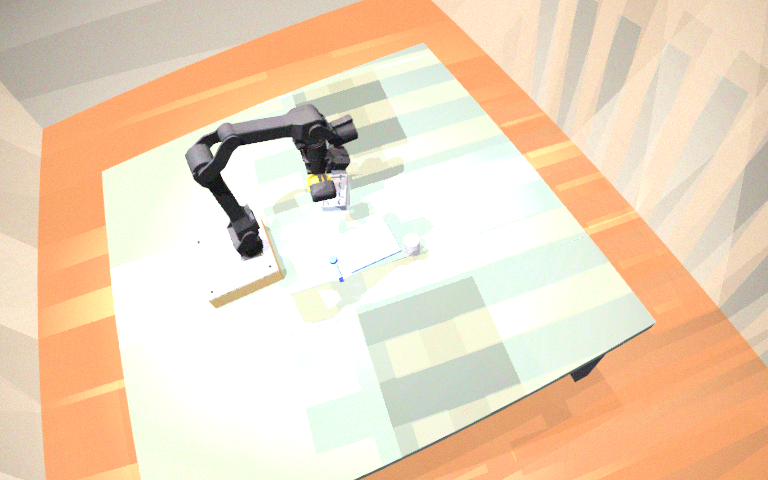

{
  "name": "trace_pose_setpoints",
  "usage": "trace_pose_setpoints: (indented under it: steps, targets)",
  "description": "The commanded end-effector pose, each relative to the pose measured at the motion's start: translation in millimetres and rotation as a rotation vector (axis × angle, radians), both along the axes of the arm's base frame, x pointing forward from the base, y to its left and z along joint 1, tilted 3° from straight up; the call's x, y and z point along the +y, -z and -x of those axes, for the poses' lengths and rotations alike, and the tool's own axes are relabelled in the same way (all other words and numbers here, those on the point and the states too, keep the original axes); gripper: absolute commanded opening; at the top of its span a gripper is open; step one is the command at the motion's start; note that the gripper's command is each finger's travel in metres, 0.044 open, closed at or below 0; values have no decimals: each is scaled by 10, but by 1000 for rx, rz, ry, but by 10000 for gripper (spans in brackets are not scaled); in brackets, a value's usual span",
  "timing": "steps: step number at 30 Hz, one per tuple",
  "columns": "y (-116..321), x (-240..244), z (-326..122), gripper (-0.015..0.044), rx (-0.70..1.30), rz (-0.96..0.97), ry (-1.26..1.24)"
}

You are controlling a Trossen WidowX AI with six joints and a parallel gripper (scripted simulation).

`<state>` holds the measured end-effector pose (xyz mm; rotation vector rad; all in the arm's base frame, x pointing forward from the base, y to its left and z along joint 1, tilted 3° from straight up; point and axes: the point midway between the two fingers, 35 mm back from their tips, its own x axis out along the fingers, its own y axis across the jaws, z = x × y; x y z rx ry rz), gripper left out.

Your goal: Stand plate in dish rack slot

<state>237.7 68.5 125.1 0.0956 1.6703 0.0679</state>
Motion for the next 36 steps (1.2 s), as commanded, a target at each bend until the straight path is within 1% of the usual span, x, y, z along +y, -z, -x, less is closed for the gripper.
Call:
trace_pose_setpoints:
  steps: [1,10,19,27,36]
  targets:
    - [107,16,16,0,27,-73,-90]
    - [291,47,44,0,47,-239,-265]
    - [446,72,66,0,20,-414,-417]
    - [556,90,80,0,-47,-567,-537]
    - [650,103,89,0,-169,-728,-657]
